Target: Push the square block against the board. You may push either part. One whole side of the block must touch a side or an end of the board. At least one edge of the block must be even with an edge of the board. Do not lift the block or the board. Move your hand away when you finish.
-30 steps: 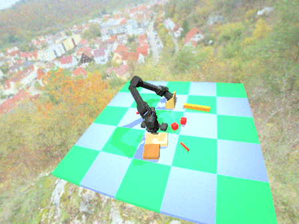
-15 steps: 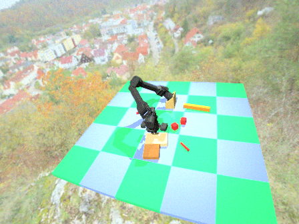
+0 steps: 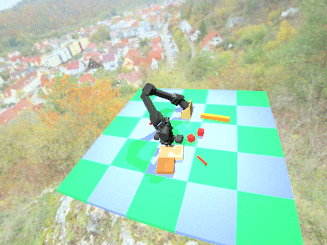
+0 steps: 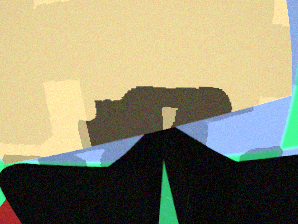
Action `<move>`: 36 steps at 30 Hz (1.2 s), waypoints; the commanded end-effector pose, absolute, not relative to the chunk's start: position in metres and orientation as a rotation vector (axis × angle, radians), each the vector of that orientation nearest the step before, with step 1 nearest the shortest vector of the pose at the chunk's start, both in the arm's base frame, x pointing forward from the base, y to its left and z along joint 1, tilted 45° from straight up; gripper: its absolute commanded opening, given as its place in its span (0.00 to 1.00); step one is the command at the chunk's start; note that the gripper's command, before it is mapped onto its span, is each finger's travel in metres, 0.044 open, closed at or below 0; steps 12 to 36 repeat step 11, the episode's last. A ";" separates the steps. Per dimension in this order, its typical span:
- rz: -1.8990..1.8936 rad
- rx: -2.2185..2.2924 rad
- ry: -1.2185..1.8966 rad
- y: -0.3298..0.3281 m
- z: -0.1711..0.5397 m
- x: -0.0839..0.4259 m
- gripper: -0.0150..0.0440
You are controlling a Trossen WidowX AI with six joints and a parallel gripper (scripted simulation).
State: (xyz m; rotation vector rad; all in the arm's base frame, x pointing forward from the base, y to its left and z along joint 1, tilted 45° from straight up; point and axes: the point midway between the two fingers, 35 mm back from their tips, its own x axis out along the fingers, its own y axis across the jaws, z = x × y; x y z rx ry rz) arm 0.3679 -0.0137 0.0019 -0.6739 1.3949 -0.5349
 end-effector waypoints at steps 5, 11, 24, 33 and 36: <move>-0.541 -0.673 1.389 -0.015 0.001 0.369 0.25; -0.541 -0.673 1.390 -0.016 0.001 0.362 0.25; -0.541 -0.673 1.390 -0.016 0.001 0.362 0.25; -0.541 -0.673 1.390 -0.016 0.001 0.362 0.25; -0.541 -0.673 1.390 -0.016 0.001 0.362 0.25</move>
